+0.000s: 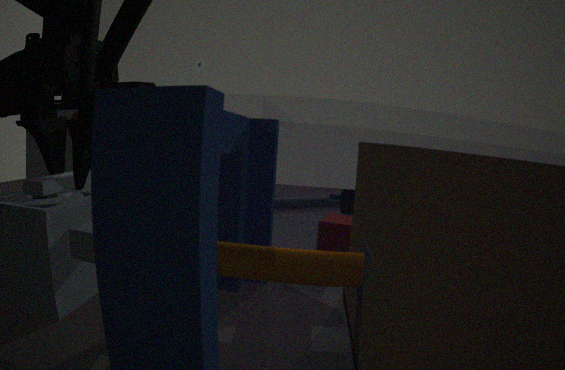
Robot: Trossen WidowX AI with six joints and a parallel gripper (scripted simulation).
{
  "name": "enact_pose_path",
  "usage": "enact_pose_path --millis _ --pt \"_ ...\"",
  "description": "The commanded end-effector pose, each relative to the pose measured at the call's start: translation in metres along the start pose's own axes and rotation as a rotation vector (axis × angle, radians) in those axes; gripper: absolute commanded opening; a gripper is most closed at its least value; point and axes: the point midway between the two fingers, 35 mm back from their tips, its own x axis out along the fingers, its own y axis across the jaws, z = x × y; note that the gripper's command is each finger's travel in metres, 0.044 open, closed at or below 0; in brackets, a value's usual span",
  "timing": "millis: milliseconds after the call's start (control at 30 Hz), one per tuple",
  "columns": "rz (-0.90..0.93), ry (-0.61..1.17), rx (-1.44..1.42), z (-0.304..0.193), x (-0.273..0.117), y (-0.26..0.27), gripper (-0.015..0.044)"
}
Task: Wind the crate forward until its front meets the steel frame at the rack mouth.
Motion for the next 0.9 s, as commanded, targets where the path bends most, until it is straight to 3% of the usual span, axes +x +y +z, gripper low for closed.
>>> enact_pose_path --millis 0,867 --pt "-0.005 0.002 -0.022 -0.0001 0.0041 0.0 0.0" --pt "0.003 0.003 0.05 -0.0003 0.004 0.0034 0.0"
